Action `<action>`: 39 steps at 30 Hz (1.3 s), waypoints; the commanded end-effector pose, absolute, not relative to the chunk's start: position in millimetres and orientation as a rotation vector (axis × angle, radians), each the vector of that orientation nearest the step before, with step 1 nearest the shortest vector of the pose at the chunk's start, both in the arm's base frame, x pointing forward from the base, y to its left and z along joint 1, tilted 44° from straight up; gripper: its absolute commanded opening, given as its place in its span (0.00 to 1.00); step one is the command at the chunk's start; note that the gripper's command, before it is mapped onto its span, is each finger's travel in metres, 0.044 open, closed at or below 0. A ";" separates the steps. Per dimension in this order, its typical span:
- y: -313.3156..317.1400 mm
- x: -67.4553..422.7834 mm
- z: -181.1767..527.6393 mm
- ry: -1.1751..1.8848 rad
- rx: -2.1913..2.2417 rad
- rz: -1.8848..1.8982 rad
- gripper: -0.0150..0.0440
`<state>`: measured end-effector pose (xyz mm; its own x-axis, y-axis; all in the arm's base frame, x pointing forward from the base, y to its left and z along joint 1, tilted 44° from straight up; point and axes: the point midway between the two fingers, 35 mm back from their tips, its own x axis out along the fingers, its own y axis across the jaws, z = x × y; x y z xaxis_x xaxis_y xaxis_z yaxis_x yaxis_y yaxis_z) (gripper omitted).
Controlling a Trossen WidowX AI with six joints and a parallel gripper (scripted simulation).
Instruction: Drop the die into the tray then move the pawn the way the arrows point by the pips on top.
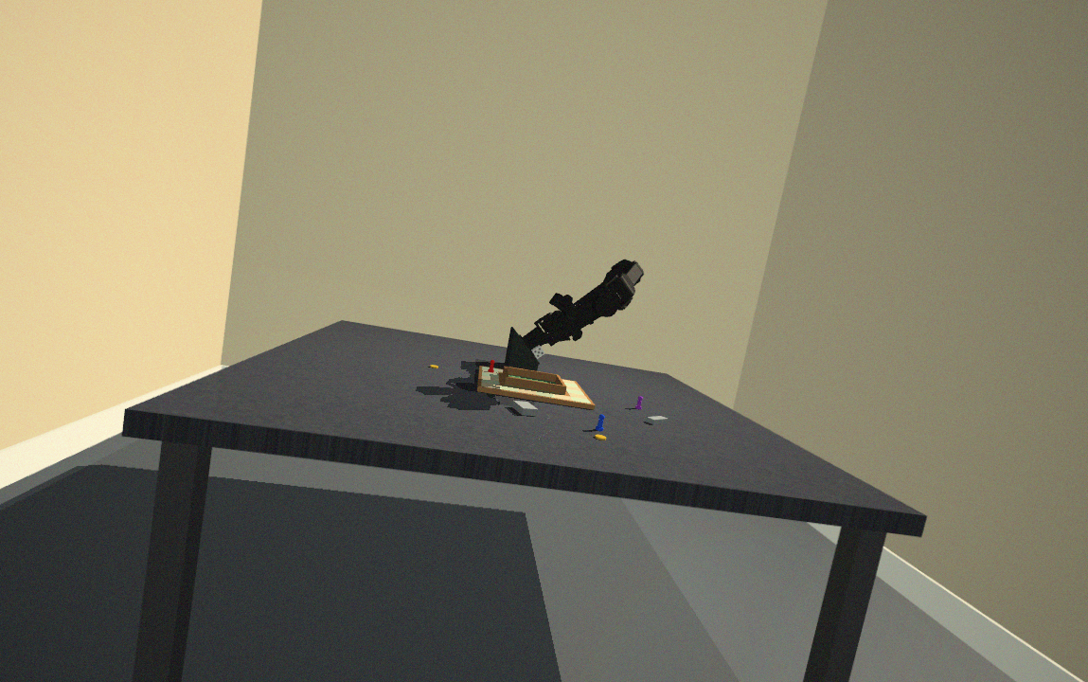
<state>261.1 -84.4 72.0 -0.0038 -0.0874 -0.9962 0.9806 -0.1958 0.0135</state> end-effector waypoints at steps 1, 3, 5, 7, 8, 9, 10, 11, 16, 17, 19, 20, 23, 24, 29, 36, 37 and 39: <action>-93.2 260.0 81.2 1.039 1.285 -1.389 0.70; -109.5 256.2 98.5 1.036 1.280 -1.390 0.79; -111.6 255.5 100.8 1.036 1.279 -1.391 0.88; -111.6 255.5 100.8 1.036 1.279 -1.391 0.97; -111.6 255.5 100.8 1.036 1.279 -1.391 1.00; -111.1 255.2 98.9 1.054 1.287 -1.385 1.00; -109.6 254.6 93.3 1.108 1.313 -1.366 1.00; -107.0 253.6 84.8 1.192 1.360 -1.330 1.00; -96.1 255.6 52.5 1.549 1.779 -0.962 1.00; -96.6 257.5 50.4 1.568 1.860 -0.886 1.00; -97.6 259.3 49.1 1.575 1.926 -0.822 1.00; -97.6 259.3 49.1 1.575 1.926 -0.822 1.00; -95.9 252.9 45.4 1.579 1.845 -0.929 1.00; -95.9 252.9 45.4 1.579 1.845 -0.929 1.00; -113.2 239.4 21.9 1.611 1.684 -0.681 0.78; -138.4 204.6 -23.3 1.594 1.340 -0.203 0.59; -140.7 199.0 -29.4 1.583 1.288 -0.138 0.59; -144.4 187.4 -41.3 1.554 1.185 -0.010 0.59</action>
